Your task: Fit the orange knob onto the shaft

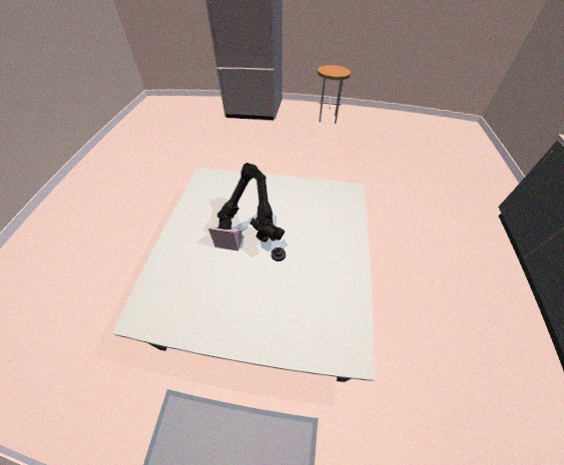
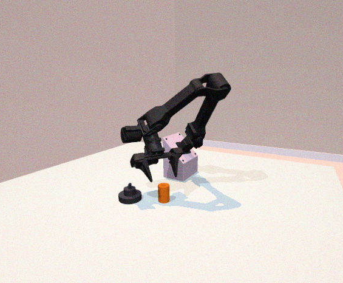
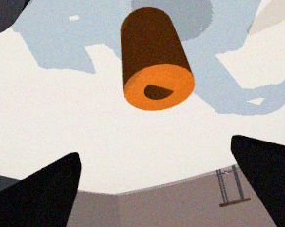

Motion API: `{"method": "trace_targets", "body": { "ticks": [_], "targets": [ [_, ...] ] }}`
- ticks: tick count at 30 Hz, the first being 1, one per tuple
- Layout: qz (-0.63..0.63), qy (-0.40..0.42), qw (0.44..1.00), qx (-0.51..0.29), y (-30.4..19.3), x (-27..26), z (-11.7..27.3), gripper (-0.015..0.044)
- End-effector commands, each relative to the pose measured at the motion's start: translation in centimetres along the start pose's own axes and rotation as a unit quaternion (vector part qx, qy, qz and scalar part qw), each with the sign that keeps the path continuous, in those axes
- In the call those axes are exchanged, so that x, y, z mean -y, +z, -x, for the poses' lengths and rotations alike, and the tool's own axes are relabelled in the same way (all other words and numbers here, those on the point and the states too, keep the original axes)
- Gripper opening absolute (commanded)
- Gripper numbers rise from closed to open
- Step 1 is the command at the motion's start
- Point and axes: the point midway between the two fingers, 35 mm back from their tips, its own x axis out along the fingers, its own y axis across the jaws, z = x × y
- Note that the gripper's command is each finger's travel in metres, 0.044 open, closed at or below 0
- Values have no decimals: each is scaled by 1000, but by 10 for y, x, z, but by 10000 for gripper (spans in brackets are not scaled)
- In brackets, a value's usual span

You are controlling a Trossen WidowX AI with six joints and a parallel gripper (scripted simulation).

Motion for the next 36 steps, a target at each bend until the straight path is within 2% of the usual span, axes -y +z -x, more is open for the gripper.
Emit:
{"method": "trace_targets", "body": {
  "ticks": [1,5,7,13,15,26,31,36],
  "targets": [
    [8,3,1000,-15,-26,7,10,440],
    [8,3,1000,-15,-26,7,10,440],
    [7,-3,1000,14,-26,6,9,440],
    [2,-10,958,286,-29,5,22,440],
    [4,0,940,340,-33,5,29,440],
    [11,-1,938,347,-34,5,30,440],
    [211,-75,914,339,-34,5,30,440],
    [429,-156,834,310,-33,5,30,440]
  ]
}}
